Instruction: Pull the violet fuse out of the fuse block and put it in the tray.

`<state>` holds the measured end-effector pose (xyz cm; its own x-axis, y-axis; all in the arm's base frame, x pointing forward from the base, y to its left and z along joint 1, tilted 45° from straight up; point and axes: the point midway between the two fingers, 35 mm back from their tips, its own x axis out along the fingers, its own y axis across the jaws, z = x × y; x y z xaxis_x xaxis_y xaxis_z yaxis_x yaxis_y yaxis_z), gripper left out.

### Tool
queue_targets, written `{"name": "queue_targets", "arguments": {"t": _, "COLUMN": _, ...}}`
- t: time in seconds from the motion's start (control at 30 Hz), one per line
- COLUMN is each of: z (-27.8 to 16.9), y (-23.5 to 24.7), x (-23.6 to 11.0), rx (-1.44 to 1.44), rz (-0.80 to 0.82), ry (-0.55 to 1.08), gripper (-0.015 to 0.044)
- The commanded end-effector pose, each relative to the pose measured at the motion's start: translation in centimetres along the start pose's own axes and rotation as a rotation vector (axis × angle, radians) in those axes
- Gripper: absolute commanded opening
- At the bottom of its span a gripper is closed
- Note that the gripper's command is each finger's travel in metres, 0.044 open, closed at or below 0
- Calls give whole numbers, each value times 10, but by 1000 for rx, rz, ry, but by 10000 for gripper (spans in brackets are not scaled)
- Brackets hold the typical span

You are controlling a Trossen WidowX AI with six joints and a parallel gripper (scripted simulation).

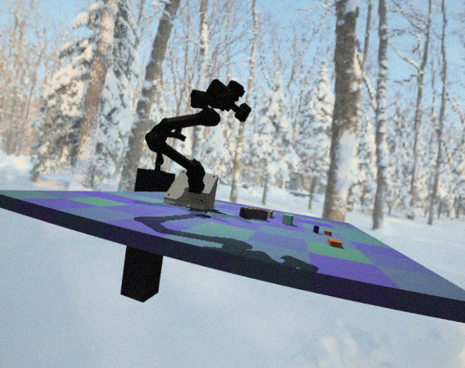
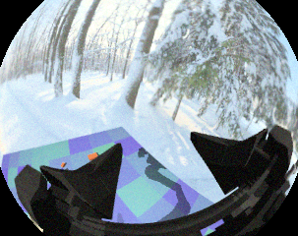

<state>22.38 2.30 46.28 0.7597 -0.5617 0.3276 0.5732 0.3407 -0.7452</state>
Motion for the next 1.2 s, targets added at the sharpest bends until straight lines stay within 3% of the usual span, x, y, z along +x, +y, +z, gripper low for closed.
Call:
{"name": "queue_targets", "arguments": {"t": 0.0, "z": 2, "y": 2, "x": 0, "rx": -11, "rz": 2, "ry": -3, "gripper": 374}}
{"name": "queue_targets", "arguments": {"t": 0.23, "z": 45, "y": 98, "x": 15, "rx": -435, "rz": 140, "ry": -109, "gripper": 190}}
{"name": "queue_targets", "arguments": {"t": 0.4, "z": 49, "y": 158, "x": 19, "rx": -655, "rz": 250, "ry": -153, "gripper": 74}}
{"name": "queue_targets", "arguments": {"t": 0.77, "z": 16, "y": 272, "x": 16, "rx": -1058, "rz": 530, "ry": -200, "gripper": 74}}
{"name": "queue_targets", "arguments": {"t": 1.17, "z": -73, "y": 367, "x": -9, "rx": -1463, "rz": 948, "ry": -177, "gripper": 74}}
